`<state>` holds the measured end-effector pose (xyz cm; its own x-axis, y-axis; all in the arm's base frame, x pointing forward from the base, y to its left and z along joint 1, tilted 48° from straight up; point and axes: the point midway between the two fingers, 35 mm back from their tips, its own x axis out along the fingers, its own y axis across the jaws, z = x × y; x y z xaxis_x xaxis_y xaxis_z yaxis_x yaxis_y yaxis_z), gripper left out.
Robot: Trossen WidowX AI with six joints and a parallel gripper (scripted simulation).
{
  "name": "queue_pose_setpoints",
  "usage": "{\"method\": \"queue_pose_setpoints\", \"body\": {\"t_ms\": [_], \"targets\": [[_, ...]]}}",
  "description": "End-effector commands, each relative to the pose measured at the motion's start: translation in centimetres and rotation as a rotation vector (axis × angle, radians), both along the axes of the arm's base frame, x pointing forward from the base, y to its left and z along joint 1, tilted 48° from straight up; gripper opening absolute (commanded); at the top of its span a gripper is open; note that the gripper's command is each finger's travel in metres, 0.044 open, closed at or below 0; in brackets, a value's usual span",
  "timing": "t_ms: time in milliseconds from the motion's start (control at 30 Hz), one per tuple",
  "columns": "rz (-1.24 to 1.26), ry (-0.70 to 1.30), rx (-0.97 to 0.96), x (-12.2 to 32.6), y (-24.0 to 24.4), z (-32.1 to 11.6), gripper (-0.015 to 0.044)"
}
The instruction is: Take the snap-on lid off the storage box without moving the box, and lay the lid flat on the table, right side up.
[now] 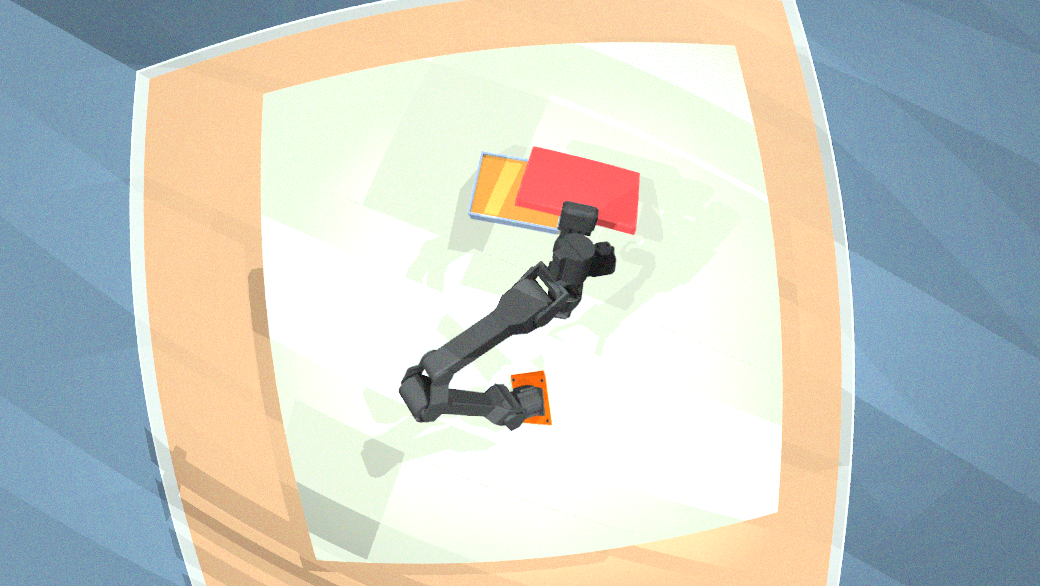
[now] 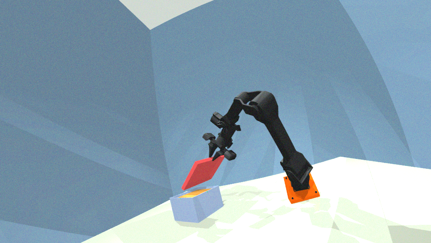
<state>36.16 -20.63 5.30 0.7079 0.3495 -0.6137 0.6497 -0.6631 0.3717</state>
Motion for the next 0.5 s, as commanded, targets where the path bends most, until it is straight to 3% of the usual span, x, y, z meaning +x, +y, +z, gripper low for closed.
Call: {"method": "queue_pose_setpoints", "body": {"t_ms": [0, 467], "targets": [[0.0, -0.005, 0.001, -0.3, -0.7, -0.5, 0.0], [0.0, -0.005, -0.001, -1.4, -2.5, -2.4, 0.0]]}}
